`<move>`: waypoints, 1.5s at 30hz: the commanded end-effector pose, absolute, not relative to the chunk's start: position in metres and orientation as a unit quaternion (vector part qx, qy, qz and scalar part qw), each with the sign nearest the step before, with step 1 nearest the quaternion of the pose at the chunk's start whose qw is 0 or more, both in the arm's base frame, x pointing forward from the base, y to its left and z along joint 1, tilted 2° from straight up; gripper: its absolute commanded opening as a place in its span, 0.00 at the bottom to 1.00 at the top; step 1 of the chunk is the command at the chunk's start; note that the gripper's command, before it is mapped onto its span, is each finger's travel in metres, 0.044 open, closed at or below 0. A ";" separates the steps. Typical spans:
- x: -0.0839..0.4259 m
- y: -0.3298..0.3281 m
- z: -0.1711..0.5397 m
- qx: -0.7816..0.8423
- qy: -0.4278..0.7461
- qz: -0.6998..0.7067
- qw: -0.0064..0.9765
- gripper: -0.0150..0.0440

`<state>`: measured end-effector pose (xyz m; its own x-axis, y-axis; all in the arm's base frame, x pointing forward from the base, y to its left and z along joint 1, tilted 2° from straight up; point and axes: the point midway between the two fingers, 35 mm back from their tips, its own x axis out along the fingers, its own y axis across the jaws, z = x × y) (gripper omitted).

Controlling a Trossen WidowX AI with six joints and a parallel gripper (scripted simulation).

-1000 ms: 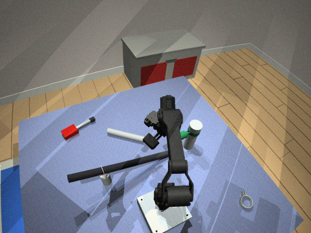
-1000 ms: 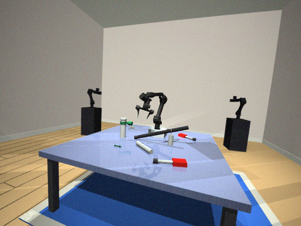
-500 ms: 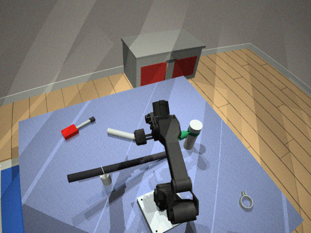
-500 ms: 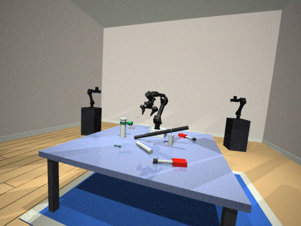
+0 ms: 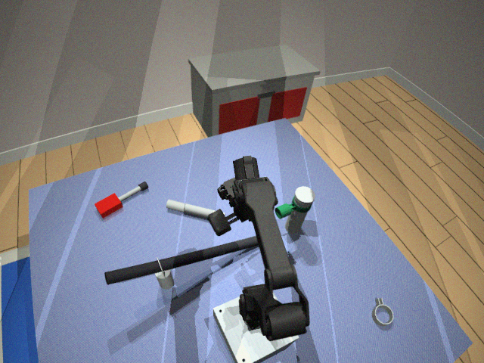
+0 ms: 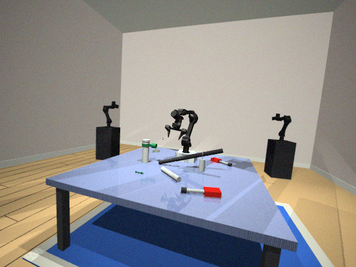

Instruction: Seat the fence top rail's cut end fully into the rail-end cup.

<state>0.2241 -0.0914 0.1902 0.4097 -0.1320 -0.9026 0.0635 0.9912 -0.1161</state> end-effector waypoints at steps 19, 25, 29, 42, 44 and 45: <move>0.233 -0.085 0.096 -0.471 0.518 0.472 0.536 1.00; 0.233 -0.085 0.096 -0.471 0.518 0.472 0.536 1.00; 0.233 -0.085 0.096 -0.471 0.518 0.472 0.536 1.00; 0.233 -0.084 0.061 -0.471 0.518 0.472 0.536 1.00; 0.233 -0.084 0.061 -0.471 0.518 0.472 0.536 1.00; 0.233 -0.084 0.061 -0.471 0.518 0.472 0.536 1.00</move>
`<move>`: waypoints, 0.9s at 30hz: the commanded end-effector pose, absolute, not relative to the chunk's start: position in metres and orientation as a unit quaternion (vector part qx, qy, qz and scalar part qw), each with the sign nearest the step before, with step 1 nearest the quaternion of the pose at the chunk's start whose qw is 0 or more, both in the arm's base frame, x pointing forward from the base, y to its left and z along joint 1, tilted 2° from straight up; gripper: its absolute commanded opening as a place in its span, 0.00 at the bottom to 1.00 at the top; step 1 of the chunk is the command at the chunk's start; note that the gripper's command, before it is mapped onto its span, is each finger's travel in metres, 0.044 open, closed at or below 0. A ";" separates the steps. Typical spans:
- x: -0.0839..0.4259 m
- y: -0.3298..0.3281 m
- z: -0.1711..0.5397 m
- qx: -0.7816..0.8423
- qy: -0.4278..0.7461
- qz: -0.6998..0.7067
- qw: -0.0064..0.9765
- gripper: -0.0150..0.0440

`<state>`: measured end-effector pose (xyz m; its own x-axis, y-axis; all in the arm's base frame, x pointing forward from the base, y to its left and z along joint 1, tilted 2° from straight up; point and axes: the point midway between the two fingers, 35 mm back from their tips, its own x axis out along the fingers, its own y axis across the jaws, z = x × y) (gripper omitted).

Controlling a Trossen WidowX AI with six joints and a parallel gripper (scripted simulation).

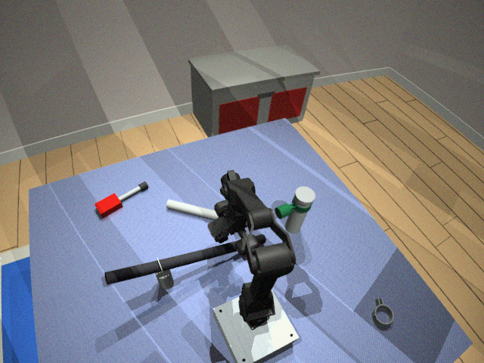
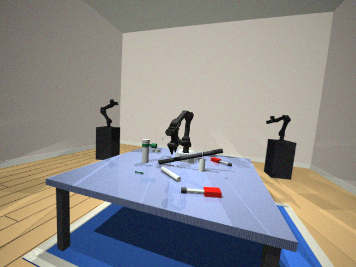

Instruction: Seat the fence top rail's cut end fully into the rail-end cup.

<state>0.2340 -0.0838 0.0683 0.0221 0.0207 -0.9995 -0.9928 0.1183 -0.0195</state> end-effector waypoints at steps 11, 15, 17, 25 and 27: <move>0.234 -0.084 0.044 -0.471 0.518 0.472 0.536 1.00; 0.234 -0.084 0.039 -0.471 0.518 0.472 0.536 1.00; 0.235 -0.084 0.035 -0.471 0.518 0.472 0.536 1.00; 0.235 -0.084 0.022 -0.471 0.518 0.472 0.536 1.00; 0.236 -0.084 0.019 -0.471 0.518 0.472 0.536 1.00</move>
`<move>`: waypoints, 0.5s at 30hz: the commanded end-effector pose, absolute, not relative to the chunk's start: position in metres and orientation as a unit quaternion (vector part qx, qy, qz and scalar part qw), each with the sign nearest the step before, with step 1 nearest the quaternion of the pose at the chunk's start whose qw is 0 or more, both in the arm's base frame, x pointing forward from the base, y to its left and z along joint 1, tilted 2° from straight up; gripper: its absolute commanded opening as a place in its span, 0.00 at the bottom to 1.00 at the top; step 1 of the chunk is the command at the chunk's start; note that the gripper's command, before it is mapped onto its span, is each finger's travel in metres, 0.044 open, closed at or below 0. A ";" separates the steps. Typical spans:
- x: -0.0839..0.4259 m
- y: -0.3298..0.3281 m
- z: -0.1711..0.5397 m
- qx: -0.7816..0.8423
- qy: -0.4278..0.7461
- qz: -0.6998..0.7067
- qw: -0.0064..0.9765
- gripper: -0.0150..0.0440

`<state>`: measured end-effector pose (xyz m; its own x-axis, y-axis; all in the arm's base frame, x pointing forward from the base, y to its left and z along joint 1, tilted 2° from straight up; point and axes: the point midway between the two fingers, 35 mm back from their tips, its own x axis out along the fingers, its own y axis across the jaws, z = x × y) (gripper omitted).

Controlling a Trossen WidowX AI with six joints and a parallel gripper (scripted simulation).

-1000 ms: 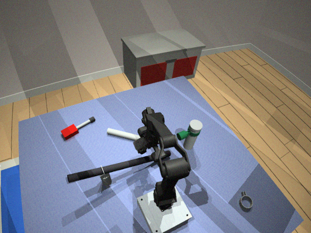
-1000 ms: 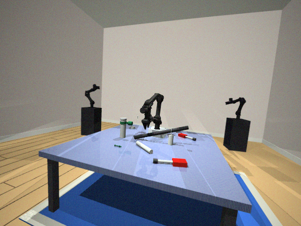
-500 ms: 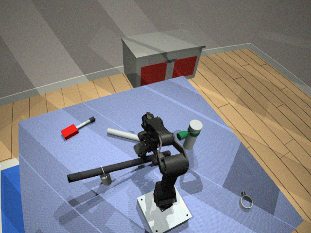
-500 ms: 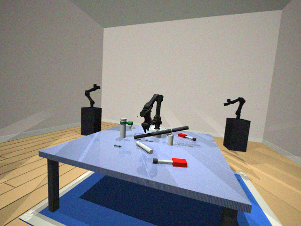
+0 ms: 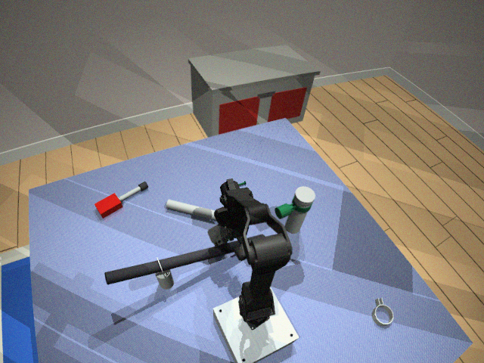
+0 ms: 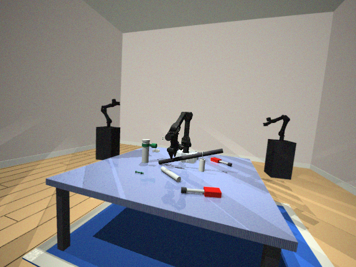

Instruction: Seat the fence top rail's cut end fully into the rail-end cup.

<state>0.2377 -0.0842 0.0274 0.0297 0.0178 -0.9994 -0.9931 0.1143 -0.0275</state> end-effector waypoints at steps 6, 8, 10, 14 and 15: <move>0.236 -0.084 0.009 -0.471 0.518 0.472 0.536 1.00; 0.235 -0.083 0.006 -0.471 0.518 0.472 0.536 1.00; 0.235 -0.083 0.002 -0.471 0.518 0.472 0.536 1.00; 0.235 -0.083 -0.004 -0.471 0.518 0.472 0.536 1.00; 0.235 -0.083 -0.006 -0.471 0.518 0.472 0.536 1.00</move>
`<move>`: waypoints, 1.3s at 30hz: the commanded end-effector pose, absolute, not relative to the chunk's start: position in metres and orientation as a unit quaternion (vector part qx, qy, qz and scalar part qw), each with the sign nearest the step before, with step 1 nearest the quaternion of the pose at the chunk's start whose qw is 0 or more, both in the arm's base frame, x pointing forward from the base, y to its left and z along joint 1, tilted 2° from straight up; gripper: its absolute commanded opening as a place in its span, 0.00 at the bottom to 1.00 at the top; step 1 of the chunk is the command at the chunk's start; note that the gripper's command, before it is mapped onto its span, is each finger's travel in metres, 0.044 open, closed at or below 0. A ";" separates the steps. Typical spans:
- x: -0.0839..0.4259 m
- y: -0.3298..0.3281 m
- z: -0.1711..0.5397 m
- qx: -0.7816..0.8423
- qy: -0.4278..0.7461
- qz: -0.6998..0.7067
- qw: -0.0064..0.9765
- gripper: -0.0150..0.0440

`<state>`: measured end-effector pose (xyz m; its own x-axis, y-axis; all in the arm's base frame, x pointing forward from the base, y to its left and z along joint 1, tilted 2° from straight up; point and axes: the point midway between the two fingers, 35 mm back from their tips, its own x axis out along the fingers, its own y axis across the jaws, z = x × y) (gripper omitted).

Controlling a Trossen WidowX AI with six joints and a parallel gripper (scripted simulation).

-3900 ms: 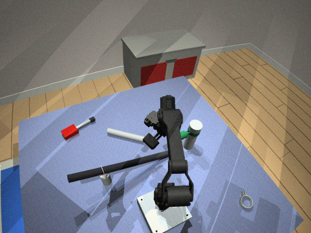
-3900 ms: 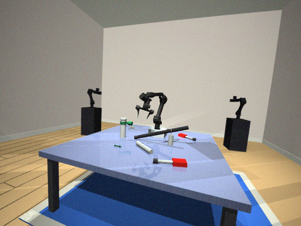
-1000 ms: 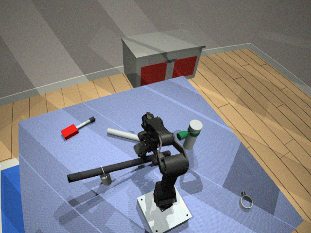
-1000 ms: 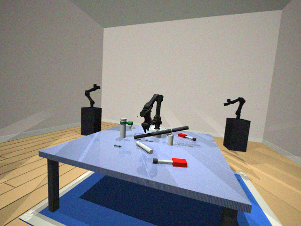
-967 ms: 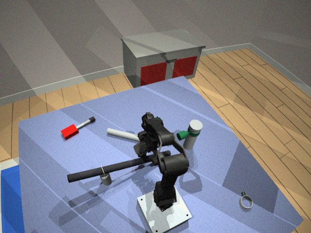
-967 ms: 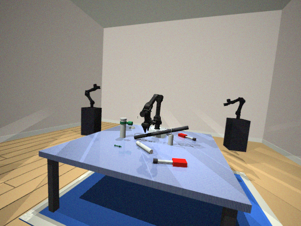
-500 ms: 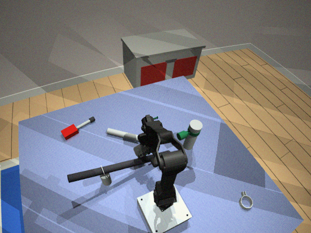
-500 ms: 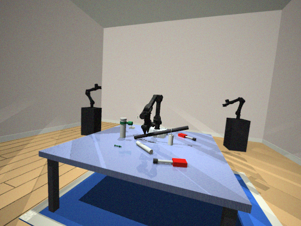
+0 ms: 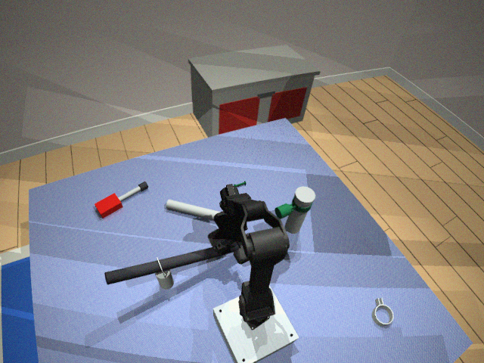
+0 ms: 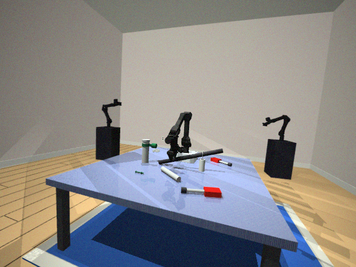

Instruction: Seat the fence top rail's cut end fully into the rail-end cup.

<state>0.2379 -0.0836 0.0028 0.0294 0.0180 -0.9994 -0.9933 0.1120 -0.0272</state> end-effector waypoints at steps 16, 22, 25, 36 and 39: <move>0.234 -0.082 -0.014 -0.471 0.518 0.472 0.536 0.69; 0.234 -0.082 -0.014 -0.471 0.518 0.472 0.536 0.49; 0.234 -0.082 -0.014 -0.471 0.518 0.472 0.536 0.45; 0.236 -0.084 -0.003 -0.476 0.525 0.467 0.528 0.25; 0.237 -0.086 0.010 -0.487 0.541 0.455 0.513 0.25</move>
